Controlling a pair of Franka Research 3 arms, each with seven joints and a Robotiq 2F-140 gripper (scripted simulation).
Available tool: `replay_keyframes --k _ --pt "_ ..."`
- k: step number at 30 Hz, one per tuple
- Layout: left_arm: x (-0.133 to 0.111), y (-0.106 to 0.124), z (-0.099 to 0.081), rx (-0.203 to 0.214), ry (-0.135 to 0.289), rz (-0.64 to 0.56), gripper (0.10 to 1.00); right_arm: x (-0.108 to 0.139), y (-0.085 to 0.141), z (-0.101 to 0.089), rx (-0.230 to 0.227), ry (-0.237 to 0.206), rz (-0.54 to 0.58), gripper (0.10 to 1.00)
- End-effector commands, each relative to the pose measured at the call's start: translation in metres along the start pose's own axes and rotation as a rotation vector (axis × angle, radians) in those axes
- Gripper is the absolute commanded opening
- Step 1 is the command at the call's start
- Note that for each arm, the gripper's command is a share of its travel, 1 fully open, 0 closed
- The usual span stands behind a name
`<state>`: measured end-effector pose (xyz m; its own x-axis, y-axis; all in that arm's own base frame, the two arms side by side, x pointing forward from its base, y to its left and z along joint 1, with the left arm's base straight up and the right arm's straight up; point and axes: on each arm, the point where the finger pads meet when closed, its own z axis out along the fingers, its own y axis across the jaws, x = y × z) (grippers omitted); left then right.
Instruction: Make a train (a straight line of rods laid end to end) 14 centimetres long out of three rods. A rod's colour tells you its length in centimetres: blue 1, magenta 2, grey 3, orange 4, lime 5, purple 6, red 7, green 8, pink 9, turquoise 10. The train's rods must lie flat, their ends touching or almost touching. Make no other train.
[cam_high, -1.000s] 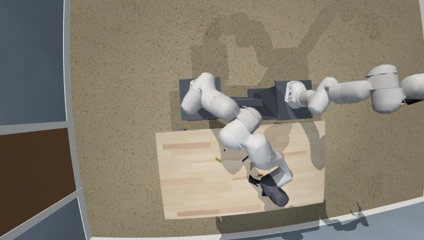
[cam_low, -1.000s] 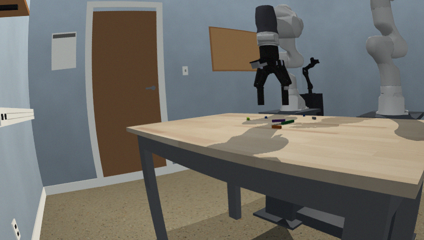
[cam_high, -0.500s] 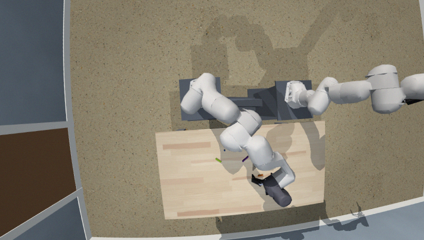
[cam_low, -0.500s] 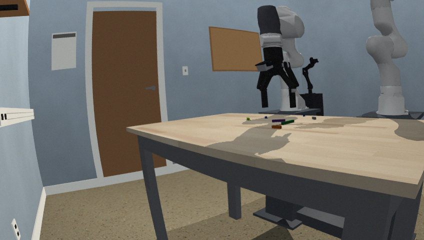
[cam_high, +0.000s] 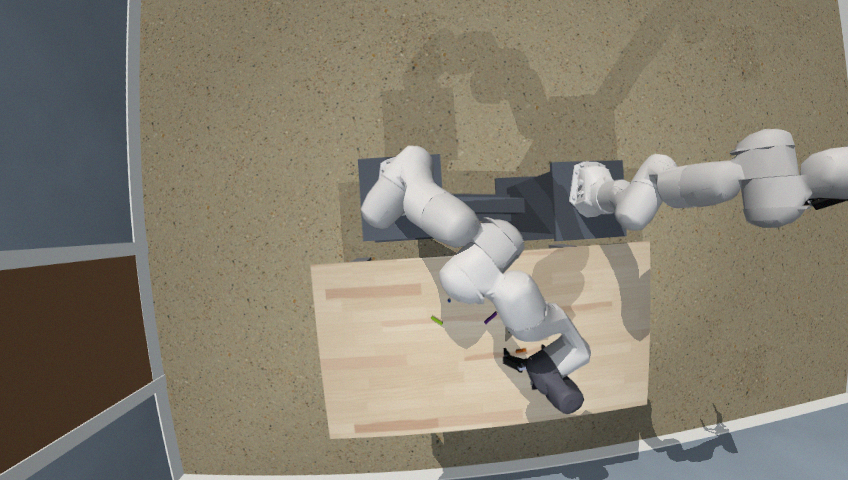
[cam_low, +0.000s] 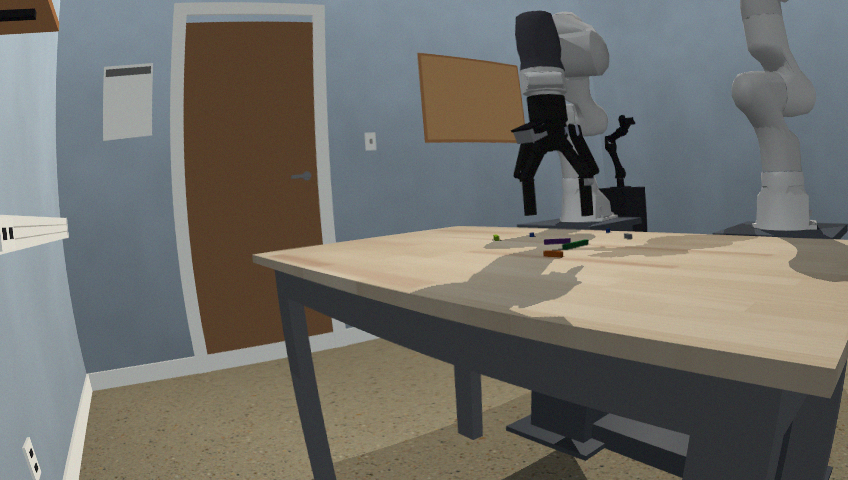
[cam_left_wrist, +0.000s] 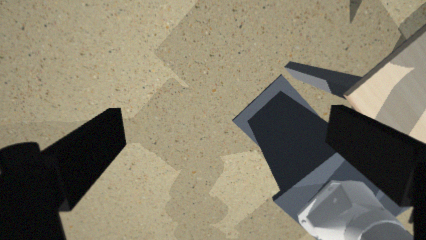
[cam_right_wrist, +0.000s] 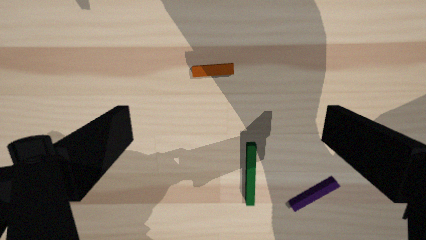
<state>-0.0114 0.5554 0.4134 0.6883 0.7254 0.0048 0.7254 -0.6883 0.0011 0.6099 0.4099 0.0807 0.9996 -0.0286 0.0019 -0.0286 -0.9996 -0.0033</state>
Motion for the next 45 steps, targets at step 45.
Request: replay_keyframes --k 45 --pt "-0.0018 -0.0005 0.0004 0.001 -0.005 0.003 1.0 0.0 0.0014 0.0008 -0.003 -0.002 -0.01 1.0"
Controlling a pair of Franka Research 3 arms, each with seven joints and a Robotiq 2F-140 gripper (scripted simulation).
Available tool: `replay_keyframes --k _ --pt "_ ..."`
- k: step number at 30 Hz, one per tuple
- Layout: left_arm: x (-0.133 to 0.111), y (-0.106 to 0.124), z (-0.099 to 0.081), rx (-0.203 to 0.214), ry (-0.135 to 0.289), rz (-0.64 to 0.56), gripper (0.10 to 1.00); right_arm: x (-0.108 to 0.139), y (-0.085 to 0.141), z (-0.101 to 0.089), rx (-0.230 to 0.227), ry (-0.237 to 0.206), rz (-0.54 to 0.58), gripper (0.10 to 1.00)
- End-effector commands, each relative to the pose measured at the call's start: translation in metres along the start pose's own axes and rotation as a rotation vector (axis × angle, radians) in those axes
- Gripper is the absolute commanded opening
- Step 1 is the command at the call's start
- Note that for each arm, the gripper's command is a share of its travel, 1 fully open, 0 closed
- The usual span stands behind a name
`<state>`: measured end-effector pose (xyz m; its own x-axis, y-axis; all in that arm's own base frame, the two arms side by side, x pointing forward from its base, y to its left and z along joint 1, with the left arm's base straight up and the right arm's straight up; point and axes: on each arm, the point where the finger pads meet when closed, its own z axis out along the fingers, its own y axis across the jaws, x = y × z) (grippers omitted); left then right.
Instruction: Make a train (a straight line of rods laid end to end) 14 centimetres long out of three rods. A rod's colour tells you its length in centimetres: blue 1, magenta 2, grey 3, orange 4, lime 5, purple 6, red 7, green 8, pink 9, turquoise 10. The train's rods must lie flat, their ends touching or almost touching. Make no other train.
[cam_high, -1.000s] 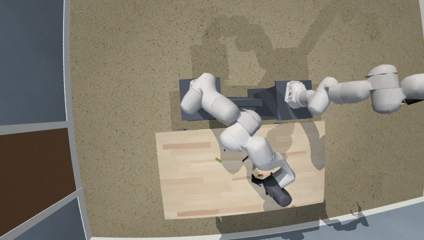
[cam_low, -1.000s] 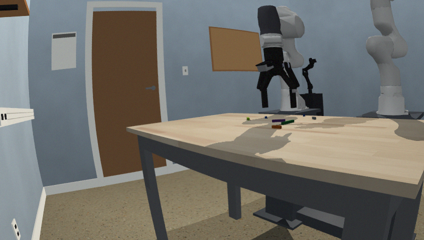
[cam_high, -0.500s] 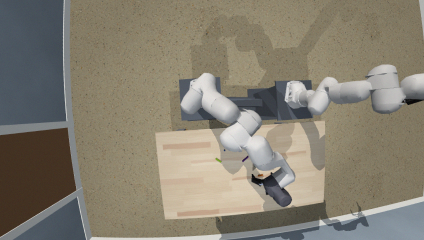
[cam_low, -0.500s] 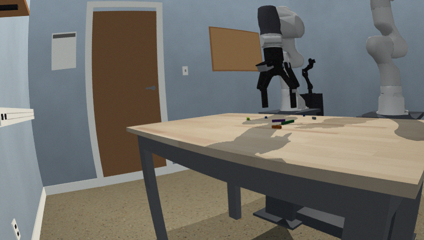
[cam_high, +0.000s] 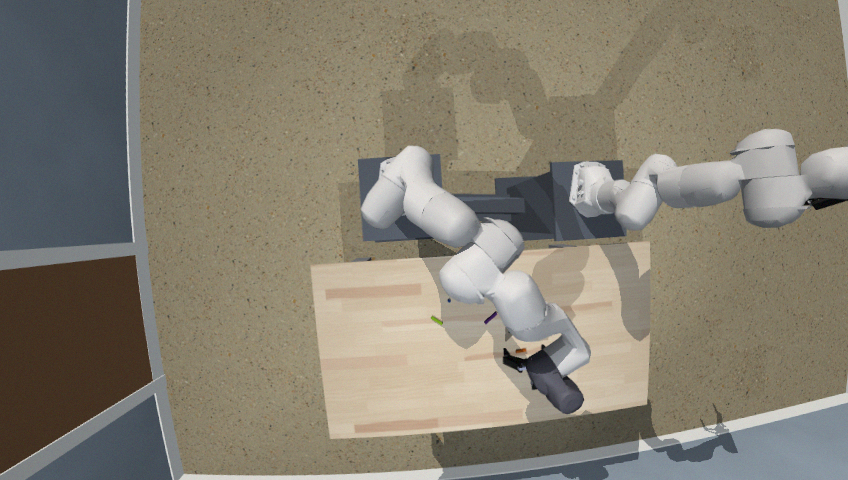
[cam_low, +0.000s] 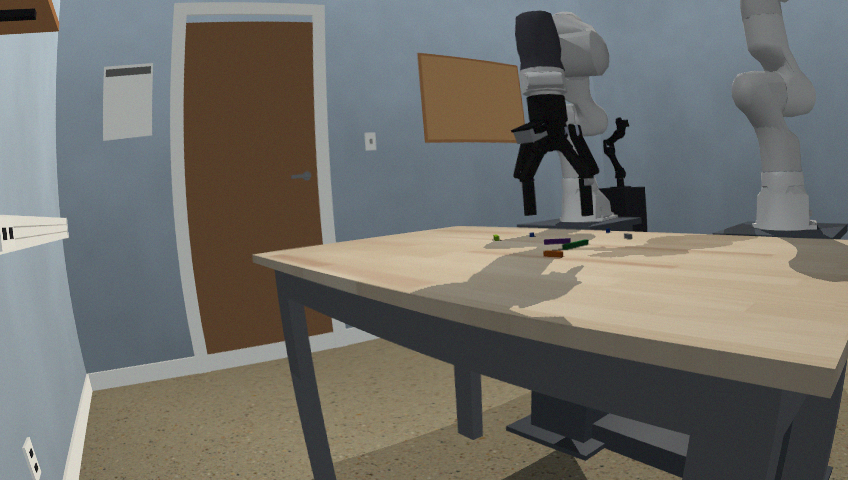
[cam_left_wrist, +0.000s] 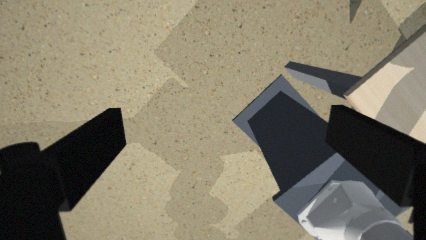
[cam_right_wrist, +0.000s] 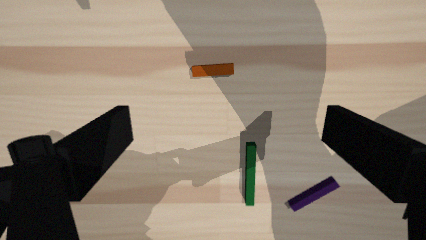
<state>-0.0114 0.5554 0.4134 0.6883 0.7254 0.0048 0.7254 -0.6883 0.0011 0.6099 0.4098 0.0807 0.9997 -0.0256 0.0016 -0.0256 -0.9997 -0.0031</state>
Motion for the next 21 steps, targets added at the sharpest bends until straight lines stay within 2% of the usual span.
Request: replay_keyframes --k 1,17,19,21 --pt "-0.0018 -0.0005 0.0004 0.001 -0.005 0.003 1.0 0.0 0.0013 0.0008 -0.003 -0.002 -0.007 1.0" --pt "-0.0018 -0.0005 0.0004 0.001 -0.005 0.003 1.0 -0.0002 0.0015 0.0007 -0.003 -0.002 -0.01 1.0" --pt "-0.0018 -0.0005 0.0004 0.001 -0.005 0.003 1.0 -0.0049 0.005 0.0003 -0.003 -0.002 -0.069 1.0" --pt "-0.0018 -0.0005 0.0004 0.001 -0.005 0.003 1.0 -0.0049 0.005 0.0003 -0.003 -0.002 -0.069 1.0"
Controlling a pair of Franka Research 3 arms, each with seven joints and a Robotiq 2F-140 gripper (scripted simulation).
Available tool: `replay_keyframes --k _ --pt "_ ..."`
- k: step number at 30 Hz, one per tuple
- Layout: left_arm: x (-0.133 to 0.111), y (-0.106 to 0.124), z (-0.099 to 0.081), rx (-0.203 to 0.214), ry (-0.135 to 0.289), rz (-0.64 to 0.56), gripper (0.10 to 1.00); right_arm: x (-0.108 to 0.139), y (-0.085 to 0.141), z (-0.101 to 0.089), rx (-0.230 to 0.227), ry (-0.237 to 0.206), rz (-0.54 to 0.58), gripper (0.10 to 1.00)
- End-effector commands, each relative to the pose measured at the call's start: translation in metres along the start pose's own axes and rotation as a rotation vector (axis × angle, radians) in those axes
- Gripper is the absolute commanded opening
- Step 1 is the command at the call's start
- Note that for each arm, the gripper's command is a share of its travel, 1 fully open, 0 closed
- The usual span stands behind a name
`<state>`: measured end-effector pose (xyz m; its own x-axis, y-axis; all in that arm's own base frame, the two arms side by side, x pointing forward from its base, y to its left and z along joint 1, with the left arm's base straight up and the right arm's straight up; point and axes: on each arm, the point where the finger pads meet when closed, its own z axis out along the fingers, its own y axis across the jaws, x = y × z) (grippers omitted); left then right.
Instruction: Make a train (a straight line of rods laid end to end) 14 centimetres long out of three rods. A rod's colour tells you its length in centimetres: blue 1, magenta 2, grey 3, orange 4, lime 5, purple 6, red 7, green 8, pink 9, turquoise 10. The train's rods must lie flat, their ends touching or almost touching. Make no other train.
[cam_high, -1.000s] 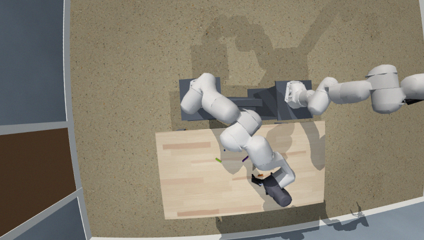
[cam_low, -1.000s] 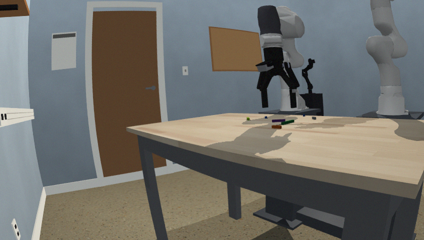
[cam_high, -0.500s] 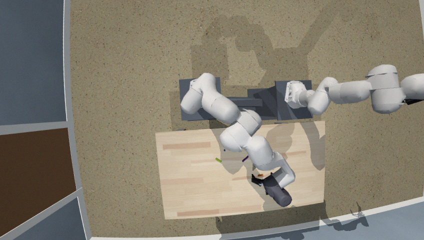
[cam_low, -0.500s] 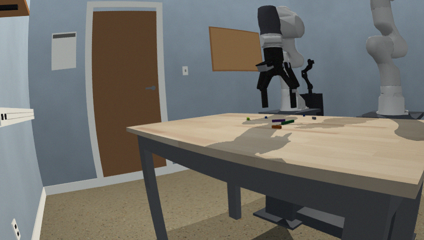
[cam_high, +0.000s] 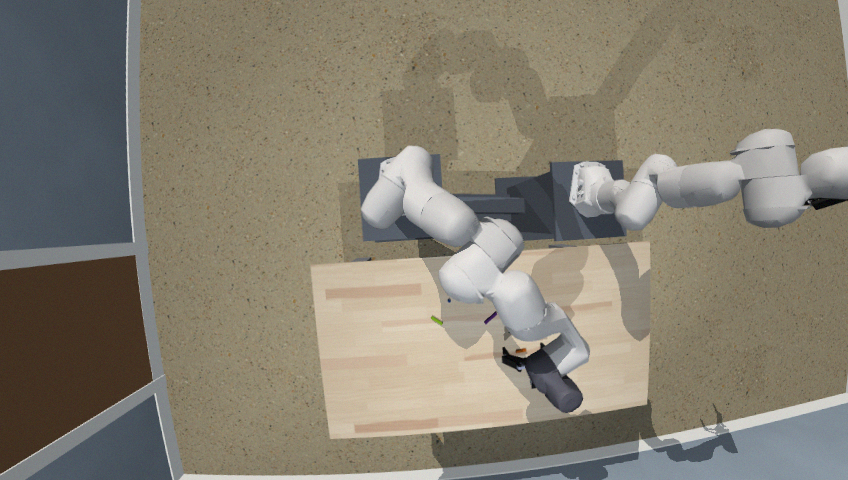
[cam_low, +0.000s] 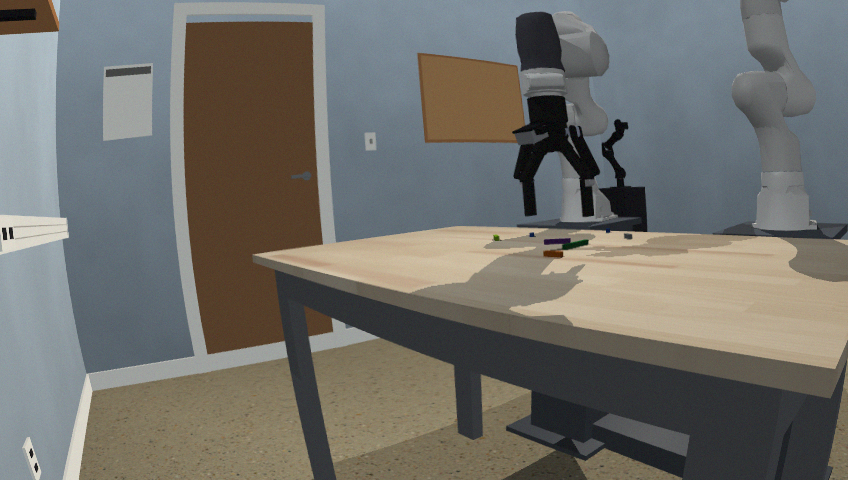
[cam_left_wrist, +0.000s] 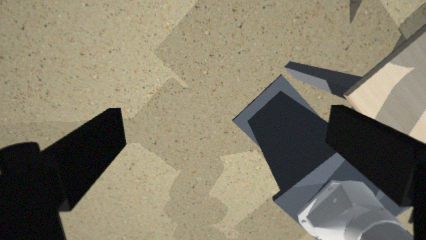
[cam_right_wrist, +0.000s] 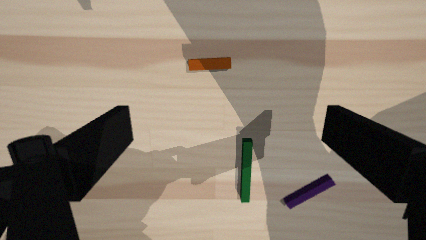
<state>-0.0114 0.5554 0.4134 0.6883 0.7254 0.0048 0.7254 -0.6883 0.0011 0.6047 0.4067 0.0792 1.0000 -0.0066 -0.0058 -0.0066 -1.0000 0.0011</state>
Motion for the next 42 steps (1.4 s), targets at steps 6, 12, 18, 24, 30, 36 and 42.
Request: replay_keyframes --k 6,12,18,24,30,36,42 --pt "-0.002 0.0 0.0 0.001 -0.005 0.003 1.0 -0.017 0.012 -0.002 0.001 0.005 -0.245 1.0" --pt "-0.002 0.0 0.0 0.001 -0.005 0.003 1.0 -0.027 0.017 -0.002 0.001 0.005 -0.349 1.0" --pt "-0.002 0.0 0.0 0.001 -0.005 0.003 1.0 -0.037 0.022 -0.002 0.001 0.005 -0.446 1.0" --pt "-0.002 0.0 0.0 0.001 -0.005 0.003 1.0 -0.049 0.026 -0.001 0.0 0.005 -0.55 1.0" --pt "-0.002 0.0 0.0 0.001 -0.005 0.003 1.0 -0.061 0.031 -0.001 -0.001 0.005 -0.656 1.0" --pt "-0.002 0.0 0.0 0.001 -0.005 0.003 1.0 -0.072 0.035 0.0 -0.002 0.006 -0.756 1.0" --pt "-0.002 0.0 0.0 0.001 -0.005 0.003 1.0 -0.074 0.035 0.0 -0.002 0.006 -0.774 1.0"
